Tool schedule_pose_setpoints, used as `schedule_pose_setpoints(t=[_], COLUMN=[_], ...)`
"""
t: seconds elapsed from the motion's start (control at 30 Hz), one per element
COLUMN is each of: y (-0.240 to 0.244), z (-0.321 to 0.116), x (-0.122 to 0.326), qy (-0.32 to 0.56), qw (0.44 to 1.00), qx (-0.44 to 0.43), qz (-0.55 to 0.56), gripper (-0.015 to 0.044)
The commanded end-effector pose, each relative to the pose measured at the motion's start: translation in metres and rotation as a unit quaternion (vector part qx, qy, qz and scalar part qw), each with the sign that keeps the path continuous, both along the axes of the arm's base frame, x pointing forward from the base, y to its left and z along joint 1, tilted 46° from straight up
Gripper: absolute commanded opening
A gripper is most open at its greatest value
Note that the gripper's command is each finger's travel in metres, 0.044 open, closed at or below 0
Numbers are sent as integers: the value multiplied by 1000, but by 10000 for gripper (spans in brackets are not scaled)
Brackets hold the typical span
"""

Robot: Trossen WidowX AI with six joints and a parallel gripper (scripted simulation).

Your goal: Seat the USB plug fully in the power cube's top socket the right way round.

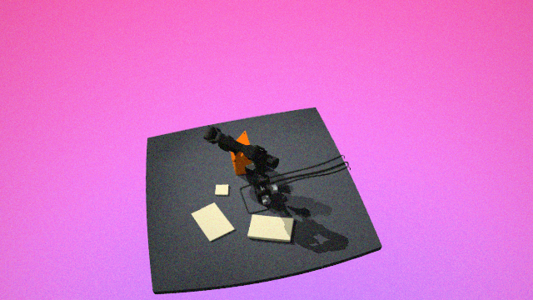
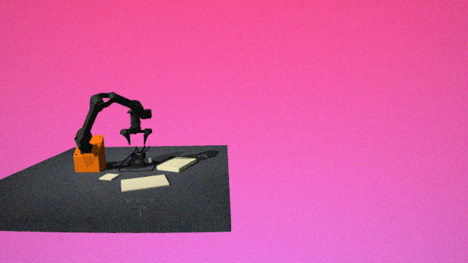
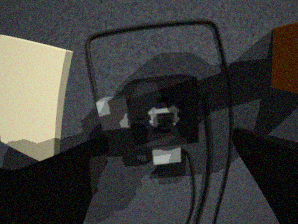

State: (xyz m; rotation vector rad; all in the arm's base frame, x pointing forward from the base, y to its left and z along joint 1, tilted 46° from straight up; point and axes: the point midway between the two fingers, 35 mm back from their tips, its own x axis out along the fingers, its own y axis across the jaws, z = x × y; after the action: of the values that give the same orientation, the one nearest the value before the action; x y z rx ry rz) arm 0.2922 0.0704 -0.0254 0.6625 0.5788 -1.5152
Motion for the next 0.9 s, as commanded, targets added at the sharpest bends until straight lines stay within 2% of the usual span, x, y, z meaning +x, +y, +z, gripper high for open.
schedule_pose_setpoints(t=[0.0,0.87], y=[-3,-21], z=[-3,-20], x=[-1,-1], qy=[0,0], qw=[1000,1000], qx=[-3,-3], qz=[0,0], gripper=[440,440])
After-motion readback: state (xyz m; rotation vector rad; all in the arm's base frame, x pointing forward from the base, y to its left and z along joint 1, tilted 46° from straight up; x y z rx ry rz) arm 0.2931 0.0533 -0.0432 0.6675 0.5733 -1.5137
